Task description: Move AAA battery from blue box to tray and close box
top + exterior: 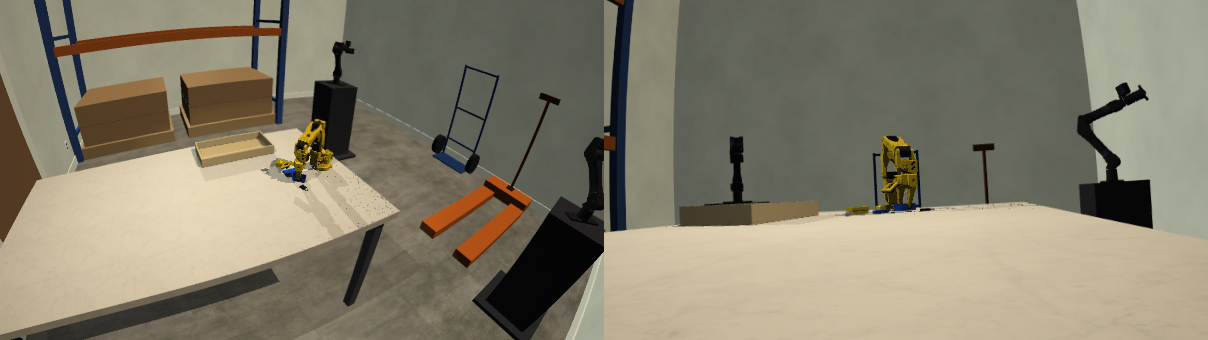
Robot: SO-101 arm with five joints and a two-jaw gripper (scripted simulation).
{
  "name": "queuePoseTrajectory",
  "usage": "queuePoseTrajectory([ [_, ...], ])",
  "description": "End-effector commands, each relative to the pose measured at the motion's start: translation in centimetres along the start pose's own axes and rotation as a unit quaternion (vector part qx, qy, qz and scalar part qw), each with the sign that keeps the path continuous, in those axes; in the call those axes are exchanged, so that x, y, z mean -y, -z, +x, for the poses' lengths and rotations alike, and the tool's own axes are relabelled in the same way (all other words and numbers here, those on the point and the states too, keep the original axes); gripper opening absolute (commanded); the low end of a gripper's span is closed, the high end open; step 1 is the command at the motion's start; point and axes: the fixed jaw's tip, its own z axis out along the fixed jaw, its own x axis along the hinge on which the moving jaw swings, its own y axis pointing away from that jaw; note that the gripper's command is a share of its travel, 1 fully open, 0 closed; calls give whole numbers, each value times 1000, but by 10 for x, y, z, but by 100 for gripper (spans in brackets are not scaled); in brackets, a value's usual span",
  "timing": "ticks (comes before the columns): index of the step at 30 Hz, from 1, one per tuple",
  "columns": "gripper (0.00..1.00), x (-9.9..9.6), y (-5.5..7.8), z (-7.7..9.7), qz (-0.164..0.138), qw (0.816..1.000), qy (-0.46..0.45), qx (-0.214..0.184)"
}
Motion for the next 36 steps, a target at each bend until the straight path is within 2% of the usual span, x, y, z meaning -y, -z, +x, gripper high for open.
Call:
queuePoseTrajectory([
  [1,19,-2,1,1,-7,1000,-1,2],
  [36,19,1,-2,2,-7,1000,-1,2],
])
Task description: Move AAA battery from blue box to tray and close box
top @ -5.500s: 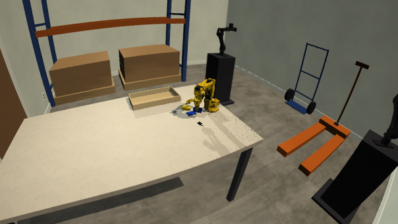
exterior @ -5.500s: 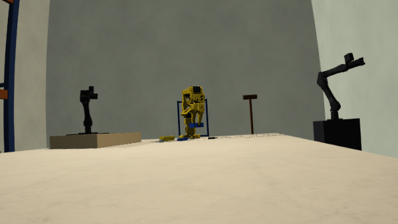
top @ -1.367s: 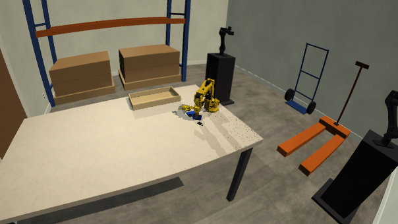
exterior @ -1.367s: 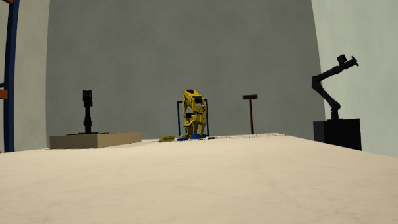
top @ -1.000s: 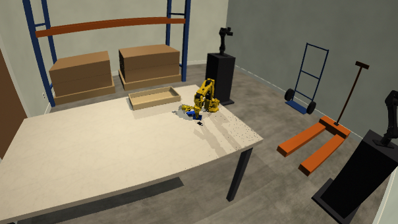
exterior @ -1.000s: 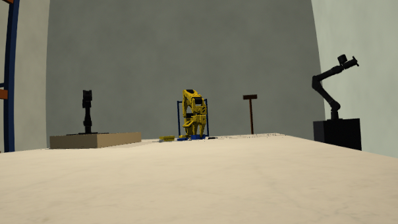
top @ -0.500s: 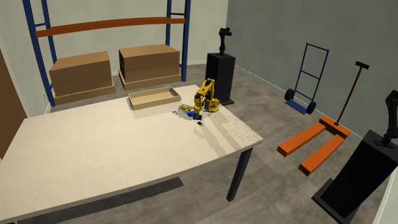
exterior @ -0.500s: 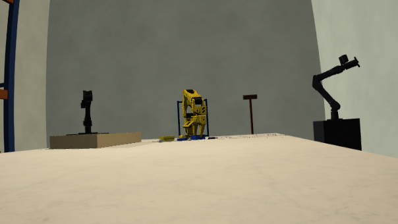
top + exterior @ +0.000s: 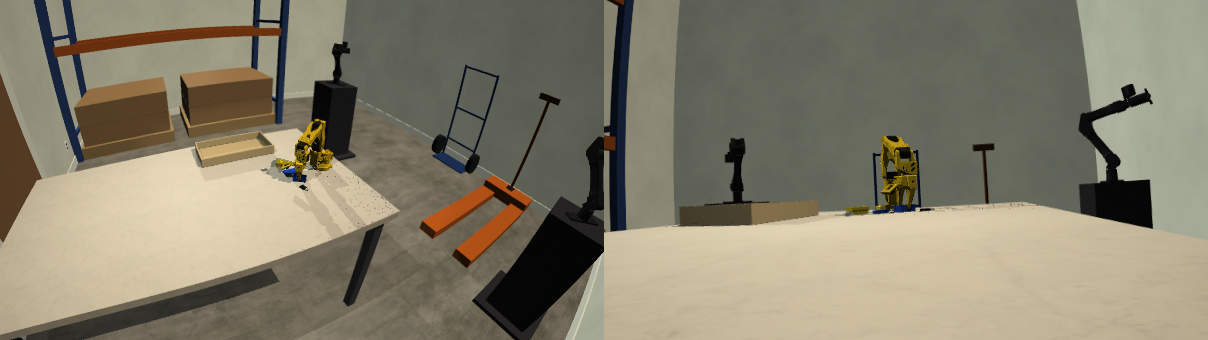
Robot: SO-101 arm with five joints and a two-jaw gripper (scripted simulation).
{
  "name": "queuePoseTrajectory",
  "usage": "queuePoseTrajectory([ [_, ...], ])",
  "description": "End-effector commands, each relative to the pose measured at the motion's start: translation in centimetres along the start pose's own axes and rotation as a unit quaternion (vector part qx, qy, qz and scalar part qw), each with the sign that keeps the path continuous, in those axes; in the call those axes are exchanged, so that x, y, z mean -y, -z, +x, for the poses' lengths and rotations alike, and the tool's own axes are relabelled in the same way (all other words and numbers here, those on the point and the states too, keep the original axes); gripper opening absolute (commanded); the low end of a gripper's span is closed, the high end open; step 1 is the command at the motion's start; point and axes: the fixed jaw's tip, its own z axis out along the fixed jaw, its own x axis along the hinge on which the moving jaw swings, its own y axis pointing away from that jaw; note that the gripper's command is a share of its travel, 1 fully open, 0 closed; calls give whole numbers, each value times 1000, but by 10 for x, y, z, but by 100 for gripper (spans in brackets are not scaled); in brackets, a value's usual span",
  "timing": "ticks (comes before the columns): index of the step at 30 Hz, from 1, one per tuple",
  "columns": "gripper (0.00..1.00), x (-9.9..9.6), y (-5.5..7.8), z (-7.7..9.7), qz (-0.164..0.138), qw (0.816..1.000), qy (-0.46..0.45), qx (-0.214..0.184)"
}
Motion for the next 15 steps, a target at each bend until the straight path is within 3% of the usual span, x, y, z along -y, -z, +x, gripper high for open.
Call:
queuePoseTrajectory([
  [1,19,-3,2,1,-11,1000,-1,4],
  [15,20,-3,2,1,-11,1000,-1,4],
])
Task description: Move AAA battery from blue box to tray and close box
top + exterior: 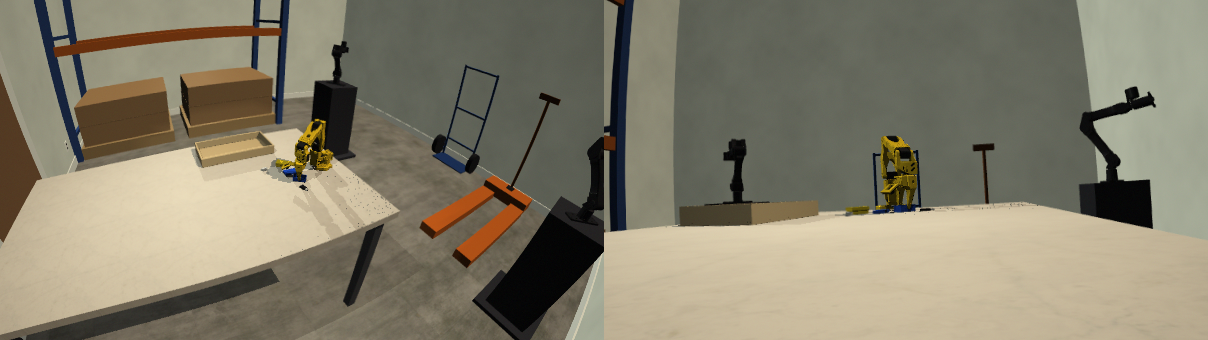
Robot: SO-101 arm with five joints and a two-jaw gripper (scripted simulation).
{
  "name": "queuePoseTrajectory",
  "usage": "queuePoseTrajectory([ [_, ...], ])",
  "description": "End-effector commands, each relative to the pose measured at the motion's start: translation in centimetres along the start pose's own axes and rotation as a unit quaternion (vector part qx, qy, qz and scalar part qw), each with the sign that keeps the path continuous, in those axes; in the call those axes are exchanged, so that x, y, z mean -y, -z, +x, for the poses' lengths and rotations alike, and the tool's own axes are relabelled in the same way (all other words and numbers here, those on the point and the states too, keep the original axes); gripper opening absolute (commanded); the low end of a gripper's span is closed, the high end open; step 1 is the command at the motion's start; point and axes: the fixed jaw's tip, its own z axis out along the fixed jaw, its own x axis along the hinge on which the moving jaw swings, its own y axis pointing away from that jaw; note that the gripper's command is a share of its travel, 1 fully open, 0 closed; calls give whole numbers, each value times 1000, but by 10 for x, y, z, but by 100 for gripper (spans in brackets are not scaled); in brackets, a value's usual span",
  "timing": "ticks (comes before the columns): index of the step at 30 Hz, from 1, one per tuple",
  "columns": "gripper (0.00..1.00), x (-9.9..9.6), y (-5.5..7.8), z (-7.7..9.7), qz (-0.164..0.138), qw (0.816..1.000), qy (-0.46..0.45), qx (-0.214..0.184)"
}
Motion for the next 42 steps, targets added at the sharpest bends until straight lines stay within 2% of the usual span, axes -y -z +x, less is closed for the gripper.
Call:
queuePoseTrajectory([
  [1,21,-3,2,1,-11,1000,-1,4],
  [21,22,-3,2,1,-11,1000,-1,4],
  [42,27,-3,2,1,-11,1000,-1,4],
])
